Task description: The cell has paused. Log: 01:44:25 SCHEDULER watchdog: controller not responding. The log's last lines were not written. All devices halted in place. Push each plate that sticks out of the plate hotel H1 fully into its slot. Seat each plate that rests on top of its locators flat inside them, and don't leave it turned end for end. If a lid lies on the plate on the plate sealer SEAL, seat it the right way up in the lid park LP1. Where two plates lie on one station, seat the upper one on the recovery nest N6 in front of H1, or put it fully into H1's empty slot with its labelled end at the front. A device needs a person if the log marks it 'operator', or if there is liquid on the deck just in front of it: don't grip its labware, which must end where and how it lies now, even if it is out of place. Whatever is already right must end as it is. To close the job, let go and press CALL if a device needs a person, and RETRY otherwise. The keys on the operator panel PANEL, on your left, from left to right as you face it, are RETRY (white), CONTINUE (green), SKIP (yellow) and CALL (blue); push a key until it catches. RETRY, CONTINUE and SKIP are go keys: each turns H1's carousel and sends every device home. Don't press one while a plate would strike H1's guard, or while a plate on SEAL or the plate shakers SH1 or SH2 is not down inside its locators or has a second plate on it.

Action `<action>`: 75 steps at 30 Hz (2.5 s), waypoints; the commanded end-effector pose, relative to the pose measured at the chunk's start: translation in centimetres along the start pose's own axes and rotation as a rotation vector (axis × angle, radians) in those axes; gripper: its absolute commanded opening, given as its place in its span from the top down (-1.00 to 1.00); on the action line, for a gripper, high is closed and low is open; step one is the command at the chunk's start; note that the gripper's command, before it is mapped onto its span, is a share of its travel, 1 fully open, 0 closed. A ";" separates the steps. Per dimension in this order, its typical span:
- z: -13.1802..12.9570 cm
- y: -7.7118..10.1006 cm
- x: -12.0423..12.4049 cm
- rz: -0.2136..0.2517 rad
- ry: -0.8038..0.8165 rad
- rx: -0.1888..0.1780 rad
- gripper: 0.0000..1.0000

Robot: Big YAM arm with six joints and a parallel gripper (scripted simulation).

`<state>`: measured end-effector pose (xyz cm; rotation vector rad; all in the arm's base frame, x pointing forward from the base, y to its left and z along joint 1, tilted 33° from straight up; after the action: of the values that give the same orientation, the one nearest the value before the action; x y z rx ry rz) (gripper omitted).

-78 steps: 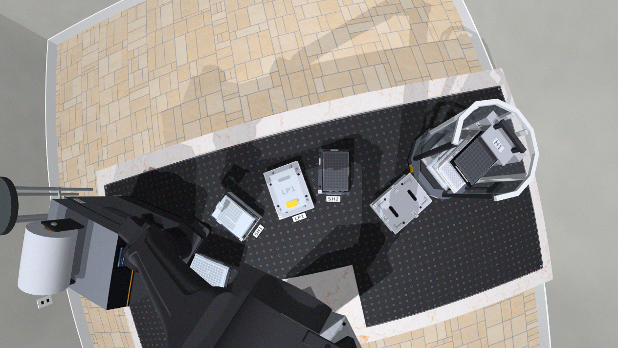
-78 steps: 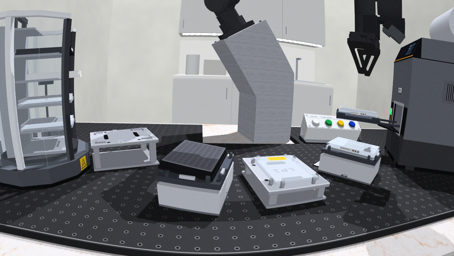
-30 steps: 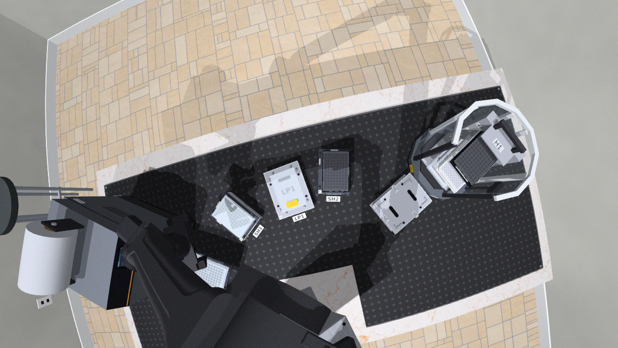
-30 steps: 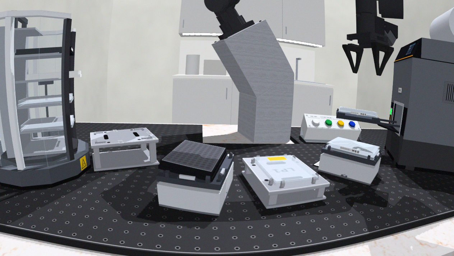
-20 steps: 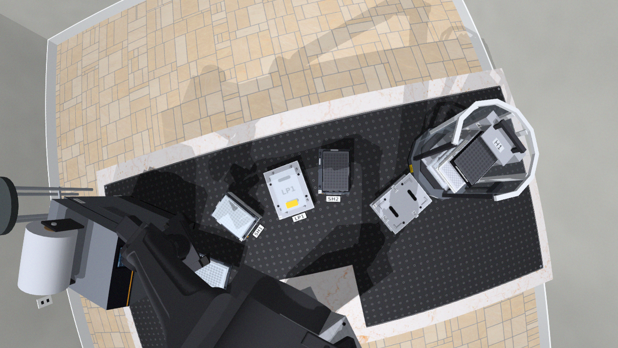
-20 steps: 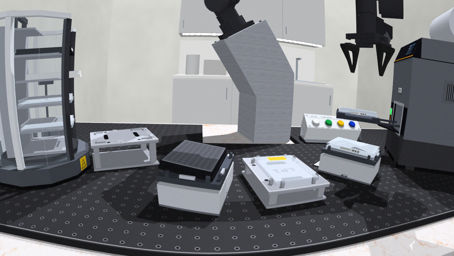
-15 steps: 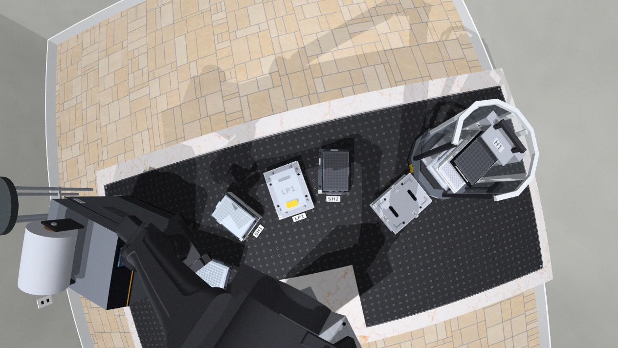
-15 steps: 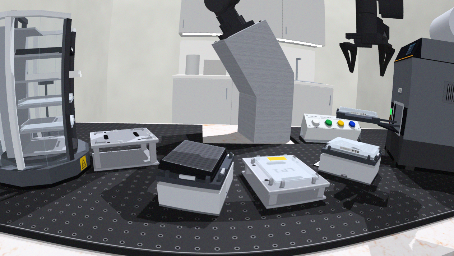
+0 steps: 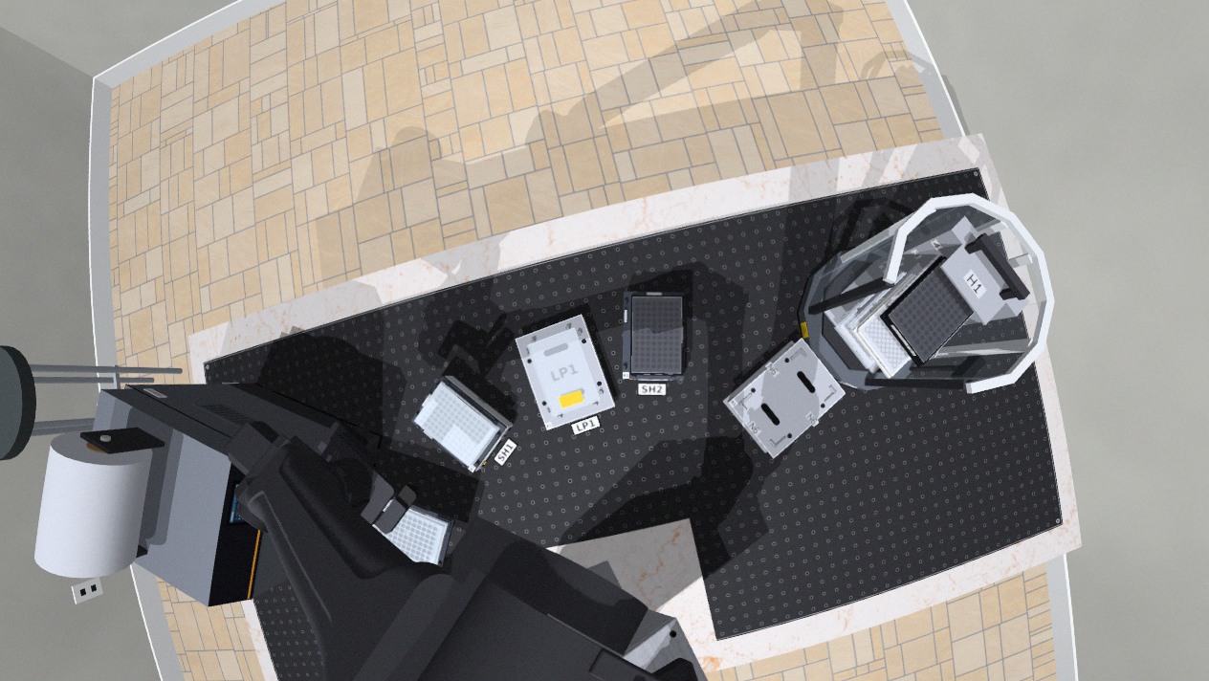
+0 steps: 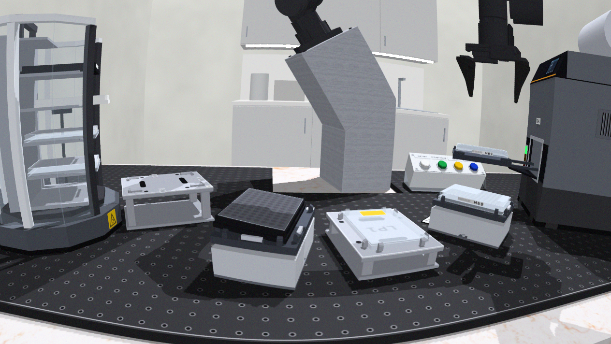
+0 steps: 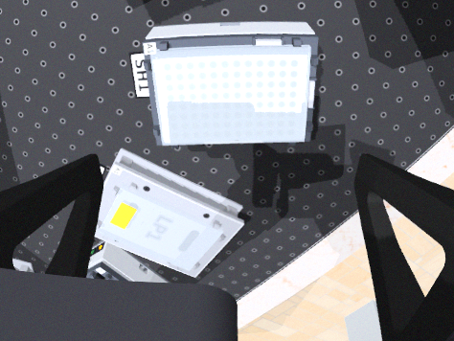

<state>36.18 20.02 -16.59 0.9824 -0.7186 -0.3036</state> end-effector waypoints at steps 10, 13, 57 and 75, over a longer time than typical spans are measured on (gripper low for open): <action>-1.0 -0.6 0.3 -0.003 0.026 0.015 -1.00; -0.3 -1.7 0.3 -0.004 0.028 0.001 -1.00; -0.9 -8.7 0.2 0.004 0.026 0.018 -1.00; -0.9 -8.7 0.2 0.004 0.026 0.018 -1.00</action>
<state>36.37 15.17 -24.58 0.9795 -0.6852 -0.2917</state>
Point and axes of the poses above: the point where the finger pads meet when closed, its own y axis back along the fingers, its own z axis across the jaws, x = y × z, the point moved 4 cm from there along y, back along the fingers, and after that the axes turned 14 degrees about y, right-handed, at the moved point
